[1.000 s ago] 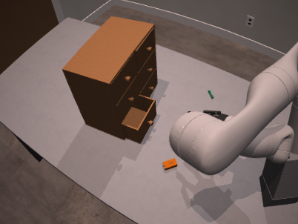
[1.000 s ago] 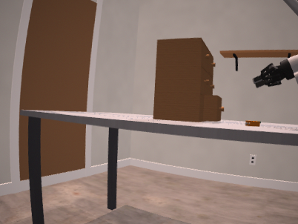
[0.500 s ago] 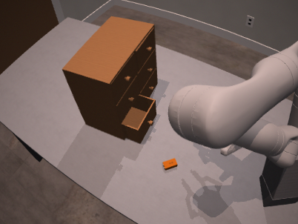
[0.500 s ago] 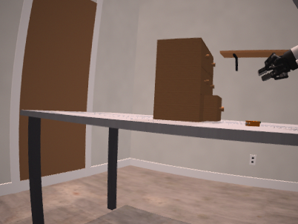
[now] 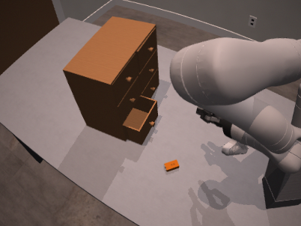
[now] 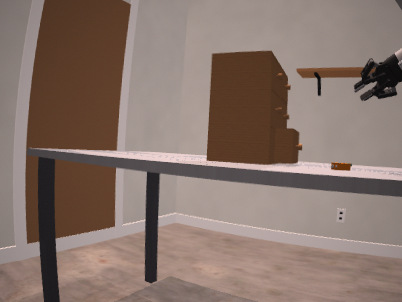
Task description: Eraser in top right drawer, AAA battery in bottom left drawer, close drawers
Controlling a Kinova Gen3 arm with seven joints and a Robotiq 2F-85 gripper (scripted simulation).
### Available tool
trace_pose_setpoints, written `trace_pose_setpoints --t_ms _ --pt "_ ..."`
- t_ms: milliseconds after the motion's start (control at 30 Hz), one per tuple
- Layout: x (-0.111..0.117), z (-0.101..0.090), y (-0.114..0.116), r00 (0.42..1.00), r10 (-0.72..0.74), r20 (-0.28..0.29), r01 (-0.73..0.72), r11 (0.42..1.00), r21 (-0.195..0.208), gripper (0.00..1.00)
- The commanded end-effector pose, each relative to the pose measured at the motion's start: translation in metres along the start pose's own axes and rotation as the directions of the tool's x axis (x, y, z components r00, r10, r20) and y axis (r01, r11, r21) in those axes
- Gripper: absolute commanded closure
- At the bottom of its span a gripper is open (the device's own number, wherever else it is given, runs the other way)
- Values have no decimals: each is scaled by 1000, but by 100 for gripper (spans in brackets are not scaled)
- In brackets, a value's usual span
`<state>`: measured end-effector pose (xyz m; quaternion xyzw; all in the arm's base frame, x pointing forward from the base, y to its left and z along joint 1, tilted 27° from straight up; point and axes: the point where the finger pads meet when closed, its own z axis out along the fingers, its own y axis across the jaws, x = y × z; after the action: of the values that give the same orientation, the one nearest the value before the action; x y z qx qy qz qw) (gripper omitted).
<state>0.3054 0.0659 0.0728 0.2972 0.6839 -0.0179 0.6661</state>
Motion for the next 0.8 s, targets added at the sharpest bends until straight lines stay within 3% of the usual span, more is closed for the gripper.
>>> trace_pose_setpoints --t_ms 0,100,133,600,667,700,767 --pt "-10 -18 4 974 223 33 -226 961 157 67" --pt "-10 -18 4 970 239 37 -242 956 166 67" --pt "-10 -19 4 957 285 49 -289 938 193 67" --pt "-10 -19 4 852 505 138 -521 788 329 67" --pt "-10 -19 4 852 505 138 -521 788 329 67" --pt "-10 -19 4 819 550 164 -569 741 357 67" --pt "-10 -19 4 795 578 183 -600 706 375 67"
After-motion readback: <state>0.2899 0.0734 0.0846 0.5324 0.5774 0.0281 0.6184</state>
